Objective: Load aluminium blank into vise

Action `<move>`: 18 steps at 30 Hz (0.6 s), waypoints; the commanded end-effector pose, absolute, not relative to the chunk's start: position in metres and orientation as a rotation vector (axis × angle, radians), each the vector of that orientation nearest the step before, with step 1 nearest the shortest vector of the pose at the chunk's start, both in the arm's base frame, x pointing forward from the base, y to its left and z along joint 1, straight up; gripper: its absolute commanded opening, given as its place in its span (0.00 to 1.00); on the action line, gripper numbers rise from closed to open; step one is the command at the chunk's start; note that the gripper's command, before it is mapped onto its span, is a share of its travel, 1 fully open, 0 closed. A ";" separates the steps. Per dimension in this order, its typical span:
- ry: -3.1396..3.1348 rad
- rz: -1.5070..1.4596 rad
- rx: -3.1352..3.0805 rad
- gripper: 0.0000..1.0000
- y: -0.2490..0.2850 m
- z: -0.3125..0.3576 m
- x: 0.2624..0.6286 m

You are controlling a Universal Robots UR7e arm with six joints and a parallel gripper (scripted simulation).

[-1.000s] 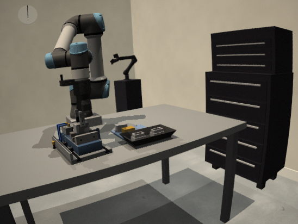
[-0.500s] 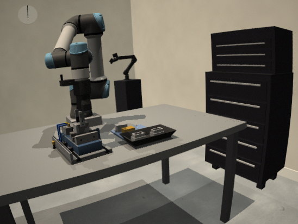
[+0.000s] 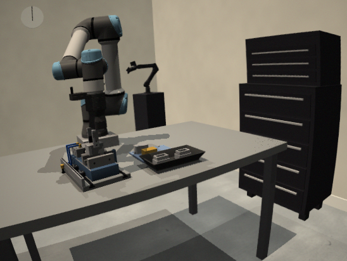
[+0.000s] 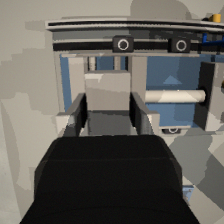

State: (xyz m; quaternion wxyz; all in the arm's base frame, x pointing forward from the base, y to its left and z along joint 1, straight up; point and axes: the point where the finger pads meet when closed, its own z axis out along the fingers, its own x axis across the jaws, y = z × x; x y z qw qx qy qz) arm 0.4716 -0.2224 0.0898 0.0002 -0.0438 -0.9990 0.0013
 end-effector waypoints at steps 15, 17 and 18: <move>-3.140 0.005 -0.138 0.00 -0.223 0.088 0.472; -3.140 0.005 -0.138 0.00 -0.223 0.087 0.472; -3.140 0.005 -0.138 0.00 -0.223 0.087 0.472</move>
